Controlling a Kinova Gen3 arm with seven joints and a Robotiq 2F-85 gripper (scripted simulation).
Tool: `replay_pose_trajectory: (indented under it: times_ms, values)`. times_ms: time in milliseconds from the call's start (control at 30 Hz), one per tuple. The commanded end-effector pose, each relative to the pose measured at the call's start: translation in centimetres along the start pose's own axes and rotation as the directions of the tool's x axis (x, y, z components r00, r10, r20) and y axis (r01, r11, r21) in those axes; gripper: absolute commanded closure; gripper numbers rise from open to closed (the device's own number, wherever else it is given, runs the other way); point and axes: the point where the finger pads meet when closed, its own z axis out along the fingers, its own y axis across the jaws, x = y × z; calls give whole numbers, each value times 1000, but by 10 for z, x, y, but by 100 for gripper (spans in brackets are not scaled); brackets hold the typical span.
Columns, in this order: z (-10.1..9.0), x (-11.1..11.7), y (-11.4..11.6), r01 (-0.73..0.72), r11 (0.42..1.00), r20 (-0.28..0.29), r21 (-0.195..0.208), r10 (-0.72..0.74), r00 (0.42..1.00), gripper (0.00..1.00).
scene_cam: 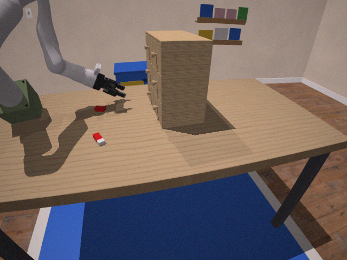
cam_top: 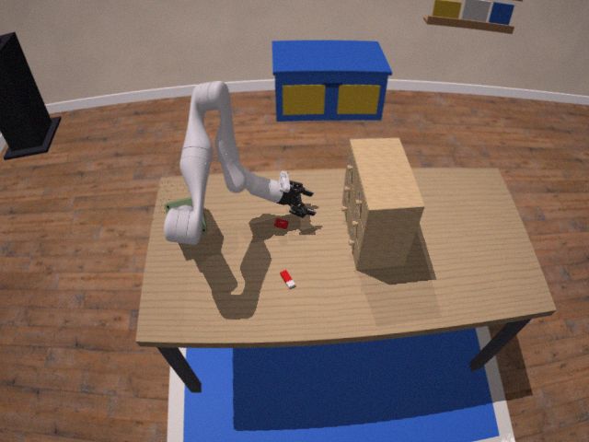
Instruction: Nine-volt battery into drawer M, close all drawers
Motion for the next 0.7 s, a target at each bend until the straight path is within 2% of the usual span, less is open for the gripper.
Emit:
replay_pose_trajectory:
  times_ms: [0, 267, 600, 667]
  values:
    - [0, 1, 0, -1, 1000, -1, 1, 1, 1000, 0]
    - [-3, 6, 0, -1, 1000, -1, 1, 1, 1000, 0]
    - [-25, 43, 0, -1, 1000, -1, 1, 1, 1000, 0]
    - [-25, 43, 0, -1, 1000, -1, 1, 1, 1000, 0]
